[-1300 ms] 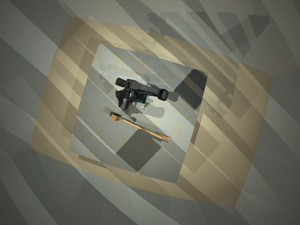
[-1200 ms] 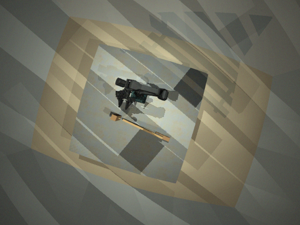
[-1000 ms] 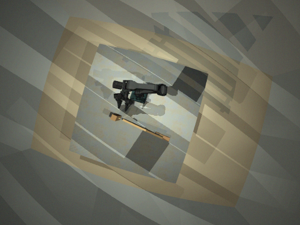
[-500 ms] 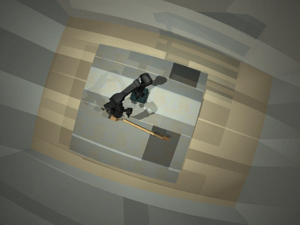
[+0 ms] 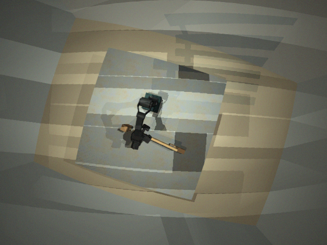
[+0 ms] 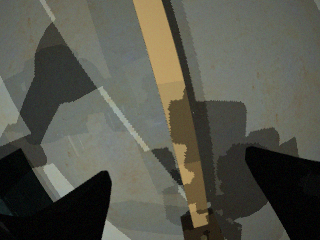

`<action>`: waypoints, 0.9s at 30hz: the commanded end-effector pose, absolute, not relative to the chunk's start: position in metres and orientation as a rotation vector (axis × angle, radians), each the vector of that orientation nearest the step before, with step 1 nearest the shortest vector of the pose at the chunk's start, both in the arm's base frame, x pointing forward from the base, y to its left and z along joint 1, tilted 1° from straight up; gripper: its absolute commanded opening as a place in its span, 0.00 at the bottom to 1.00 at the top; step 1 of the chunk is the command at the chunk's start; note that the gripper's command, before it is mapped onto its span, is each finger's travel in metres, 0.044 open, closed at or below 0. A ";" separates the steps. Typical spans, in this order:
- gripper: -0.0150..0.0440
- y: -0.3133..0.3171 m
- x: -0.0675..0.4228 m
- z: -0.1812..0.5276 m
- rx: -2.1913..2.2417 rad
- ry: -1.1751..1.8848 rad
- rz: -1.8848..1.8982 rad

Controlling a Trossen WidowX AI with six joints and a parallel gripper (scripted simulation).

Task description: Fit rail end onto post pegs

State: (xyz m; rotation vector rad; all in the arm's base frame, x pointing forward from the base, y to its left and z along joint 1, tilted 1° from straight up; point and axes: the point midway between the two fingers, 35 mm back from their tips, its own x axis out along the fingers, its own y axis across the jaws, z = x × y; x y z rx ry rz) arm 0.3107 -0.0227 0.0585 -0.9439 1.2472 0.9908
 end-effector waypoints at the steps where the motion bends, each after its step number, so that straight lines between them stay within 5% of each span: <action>1: 1.00 -0.019 0.317 0.053 -1.065 1.268 1.051; 27: 1.00 -0.019 0.323 0.023 -1.063 1.271 1.050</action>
